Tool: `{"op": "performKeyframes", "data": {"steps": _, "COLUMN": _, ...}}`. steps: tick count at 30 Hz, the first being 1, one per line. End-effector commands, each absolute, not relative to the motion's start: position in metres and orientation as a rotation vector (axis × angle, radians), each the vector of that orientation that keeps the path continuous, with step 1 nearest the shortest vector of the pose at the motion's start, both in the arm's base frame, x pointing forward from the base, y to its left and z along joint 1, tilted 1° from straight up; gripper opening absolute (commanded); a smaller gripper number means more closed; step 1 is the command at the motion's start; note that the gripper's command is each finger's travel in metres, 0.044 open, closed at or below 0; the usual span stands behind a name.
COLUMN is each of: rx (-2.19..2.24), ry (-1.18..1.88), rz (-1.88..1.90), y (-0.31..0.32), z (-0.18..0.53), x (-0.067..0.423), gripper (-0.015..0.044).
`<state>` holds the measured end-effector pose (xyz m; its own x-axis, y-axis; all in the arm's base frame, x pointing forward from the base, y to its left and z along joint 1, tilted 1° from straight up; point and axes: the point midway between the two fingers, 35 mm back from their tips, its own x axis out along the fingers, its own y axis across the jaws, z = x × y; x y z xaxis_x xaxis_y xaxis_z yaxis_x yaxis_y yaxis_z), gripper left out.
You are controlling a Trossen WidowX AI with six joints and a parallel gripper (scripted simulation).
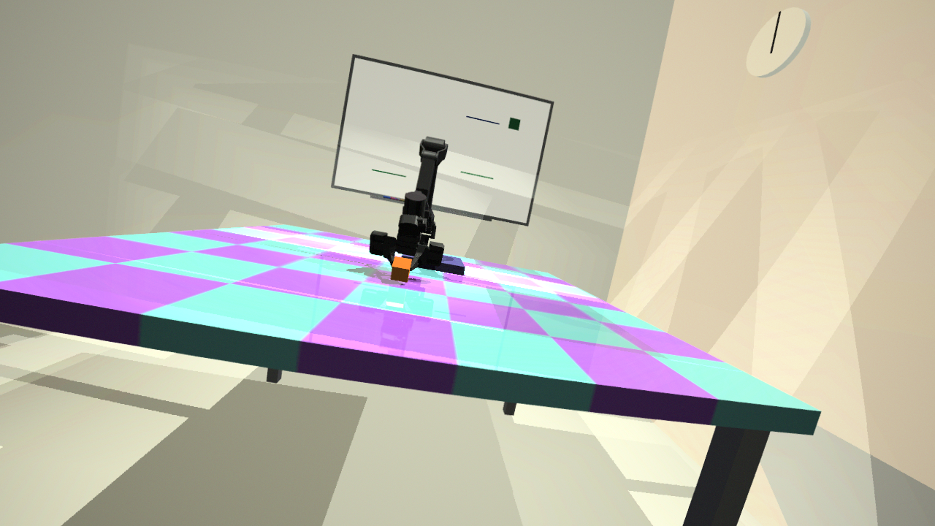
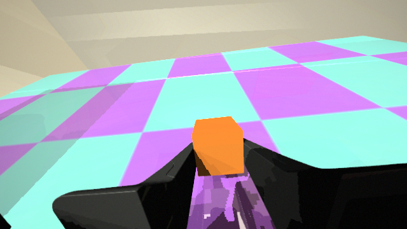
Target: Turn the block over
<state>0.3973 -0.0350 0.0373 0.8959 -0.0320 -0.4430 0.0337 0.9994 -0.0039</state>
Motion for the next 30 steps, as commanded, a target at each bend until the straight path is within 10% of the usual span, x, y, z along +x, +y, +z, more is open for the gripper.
{"op": "performKeyframes", "data": {"steps": 1, "rx": 0.008, "ry": 0.452, "rz": -0.032, "y": -0.0345, "z": 0.0373, "x": 0.3959, "gripper": 0.0000}}
{"op": "performKeyframes", "data": {"steps": 8, "rx": 0.008, "ry": 0.452, "rz": -0.032, "y": -0.0345, "z": 0.0373, "x": 0.3959, "gripper": 0.0000}}
{"op": "performKeyframes", "data": {"steps": 24, "rx": 0.008, "ry": 0.452, "rz": -0.032, "y": -0.0345, "z": 0.0373, "x": 0.3959, "gripper": 0.0420}}
{"op": "performKeyframes", "data": {"steps": 30, "rx": 0.008, "ry": 0.452, "rz": -0.032, "y": -0.0345, "z": 0.0373, "x": 0.3959, "gripper": 0.0440}}
